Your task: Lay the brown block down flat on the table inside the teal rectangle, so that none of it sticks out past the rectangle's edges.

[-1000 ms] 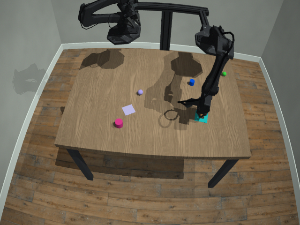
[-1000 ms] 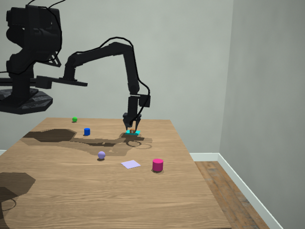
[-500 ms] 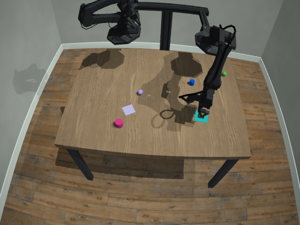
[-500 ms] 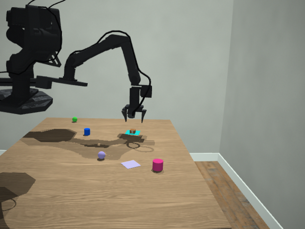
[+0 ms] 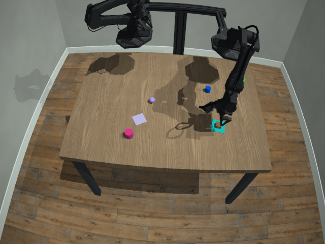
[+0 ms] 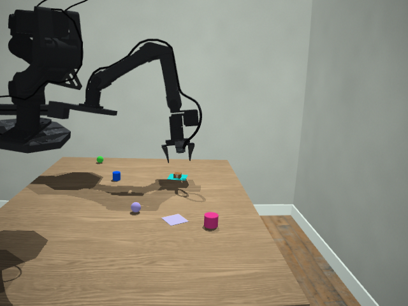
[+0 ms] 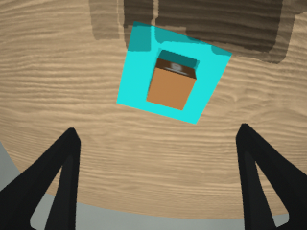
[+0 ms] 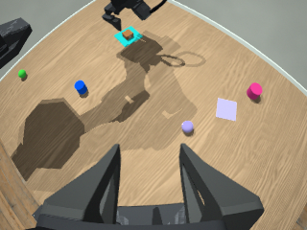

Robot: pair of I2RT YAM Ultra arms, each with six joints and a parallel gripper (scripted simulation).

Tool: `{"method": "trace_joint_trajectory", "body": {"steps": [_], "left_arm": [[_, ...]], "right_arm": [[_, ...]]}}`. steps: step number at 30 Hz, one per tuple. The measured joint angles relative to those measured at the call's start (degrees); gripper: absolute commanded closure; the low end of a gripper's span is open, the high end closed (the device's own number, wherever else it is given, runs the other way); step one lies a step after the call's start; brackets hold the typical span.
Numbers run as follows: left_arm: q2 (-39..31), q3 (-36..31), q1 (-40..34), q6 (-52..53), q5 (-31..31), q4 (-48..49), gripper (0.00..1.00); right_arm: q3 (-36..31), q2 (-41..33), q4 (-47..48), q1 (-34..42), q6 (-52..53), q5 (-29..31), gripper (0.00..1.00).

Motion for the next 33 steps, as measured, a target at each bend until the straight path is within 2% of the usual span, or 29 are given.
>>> {"method": "trace_joint_trajectory", "body": {"steps": [12, 17, 27, 33], "left_arm": [[-5.97, -16.37, 2.84, -19.41, 6.54, 20.22, 0.00], [-6.43, -20.37, 2.97, -26.32, 7.72, 28.06, 0.00], [-6.62, -30.27, 3.26, -43.67, 7.58, 47.25, 0.00], [-6.27, -33.64, 3.15, -53.22, 6.16, 57.81, 0.00]], "right_arm": [[0.00, 0.00, 0.00, 0.00, 0.00, 0.00, 0.54], [0.00, 0.00, 0.00, 0.00, 0.00, 0.00, 0.54], [0.00, 0.00, 0.00, 0.00, 0.00, 0.00, 0.54], [0.00, 0.00, 0.00, 0.00, 0.00, 0.00, 0.54]]}}
